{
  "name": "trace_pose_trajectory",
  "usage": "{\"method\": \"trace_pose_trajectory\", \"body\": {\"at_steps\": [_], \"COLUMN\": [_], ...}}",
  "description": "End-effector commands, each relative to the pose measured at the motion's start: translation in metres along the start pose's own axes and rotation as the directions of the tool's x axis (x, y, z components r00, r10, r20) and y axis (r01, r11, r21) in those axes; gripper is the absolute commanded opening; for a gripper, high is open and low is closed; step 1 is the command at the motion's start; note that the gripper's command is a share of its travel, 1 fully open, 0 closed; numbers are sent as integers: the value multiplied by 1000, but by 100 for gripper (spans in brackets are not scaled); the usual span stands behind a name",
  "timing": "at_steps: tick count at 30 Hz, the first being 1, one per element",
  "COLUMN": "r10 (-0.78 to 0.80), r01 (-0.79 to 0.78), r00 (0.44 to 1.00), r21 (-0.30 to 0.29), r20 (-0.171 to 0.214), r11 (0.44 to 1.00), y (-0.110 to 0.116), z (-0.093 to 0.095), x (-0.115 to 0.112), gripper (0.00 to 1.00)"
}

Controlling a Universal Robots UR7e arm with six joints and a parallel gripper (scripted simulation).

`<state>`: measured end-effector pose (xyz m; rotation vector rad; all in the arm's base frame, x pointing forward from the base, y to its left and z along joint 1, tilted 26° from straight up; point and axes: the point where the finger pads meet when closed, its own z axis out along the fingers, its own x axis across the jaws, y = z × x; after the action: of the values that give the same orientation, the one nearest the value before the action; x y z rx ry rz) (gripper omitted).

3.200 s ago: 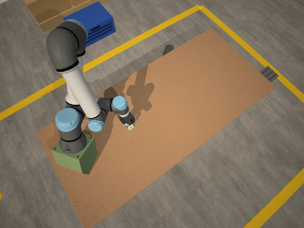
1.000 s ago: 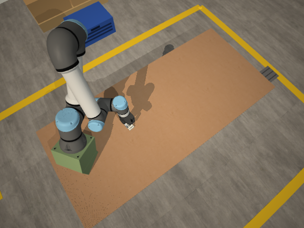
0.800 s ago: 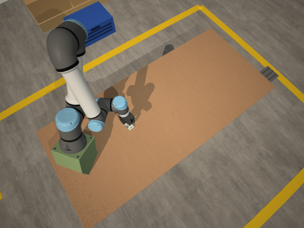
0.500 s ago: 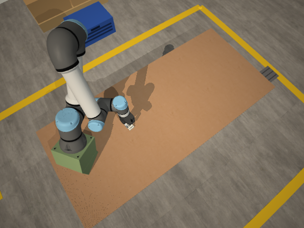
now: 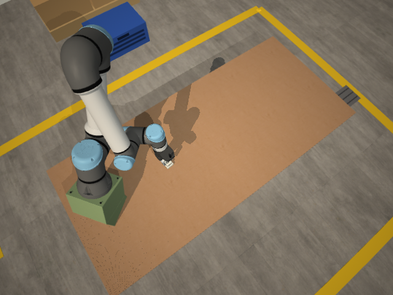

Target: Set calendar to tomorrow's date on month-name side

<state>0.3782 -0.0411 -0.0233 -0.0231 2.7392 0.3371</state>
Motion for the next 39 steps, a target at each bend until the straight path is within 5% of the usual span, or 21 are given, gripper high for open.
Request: {"method": "trace_pose_trajectory", "body": {"at_steps": [1,22,39], "r10": [-3,-4,-3], "r01": [3,4,3], "r00": [1000,1000,1000], "r21": [0,1,1], "r20": [0,1,1], "r11": [1000,1000,1000], "y": [0,-1,0], "z": [1,27,28], "x": [-2,-2,-2], "gripper": [87,87,87]}}
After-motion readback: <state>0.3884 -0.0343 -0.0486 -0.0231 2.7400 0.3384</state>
